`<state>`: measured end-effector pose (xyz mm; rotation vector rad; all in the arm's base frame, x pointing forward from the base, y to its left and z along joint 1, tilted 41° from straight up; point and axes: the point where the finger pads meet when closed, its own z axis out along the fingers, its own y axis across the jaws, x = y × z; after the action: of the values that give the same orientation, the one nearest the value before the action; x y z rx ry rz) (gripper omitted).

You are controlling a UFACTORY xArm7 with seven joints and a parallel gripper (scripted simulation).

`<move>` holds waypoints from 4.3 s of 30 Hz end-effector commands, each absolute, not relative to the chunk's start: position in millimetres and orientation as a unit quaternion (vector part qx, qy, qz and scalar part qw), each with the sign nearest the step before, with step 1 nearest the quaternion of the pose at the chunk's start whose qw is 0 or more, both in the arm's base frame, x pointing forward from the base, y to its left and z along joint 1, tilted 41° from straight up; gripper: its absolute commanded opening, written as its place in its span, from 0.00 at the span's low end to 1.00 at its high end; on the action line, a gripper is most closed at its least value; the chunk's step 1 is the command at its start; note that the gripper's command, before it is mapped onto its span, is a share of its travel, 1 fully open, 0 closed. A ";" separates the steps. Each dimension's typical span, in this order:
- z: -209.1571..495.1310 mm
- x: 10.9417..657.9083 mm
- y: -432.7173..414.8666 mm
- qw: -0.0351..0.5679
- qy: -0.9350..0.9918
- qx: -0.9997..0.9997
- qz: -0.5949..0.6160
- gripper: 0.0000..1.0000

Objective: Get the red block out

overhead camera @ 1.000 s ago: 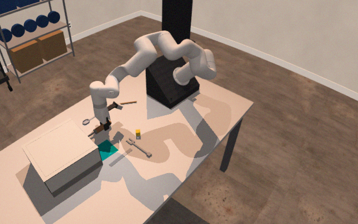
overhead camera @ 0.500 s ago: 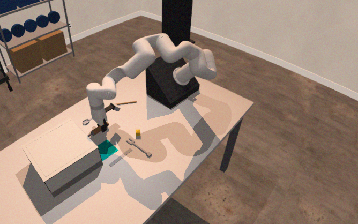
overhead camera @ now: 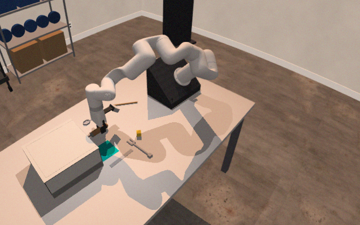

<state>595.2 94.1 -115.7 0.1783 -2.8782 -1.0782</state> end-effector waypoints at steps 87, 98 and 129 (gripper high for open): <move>-63.9 593.2 149.4 0.029 -0.935 0.056 -0.349 0.00; -63.9 592.9 149.3 0.029 -0.935 0.056 -0.349 0.00; -63.6 573.8 146.9 0.029 -0.935 0.056 -0.349 0.00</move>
<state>572.8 149.3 -65.0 0.1768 -2.8776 -1.0771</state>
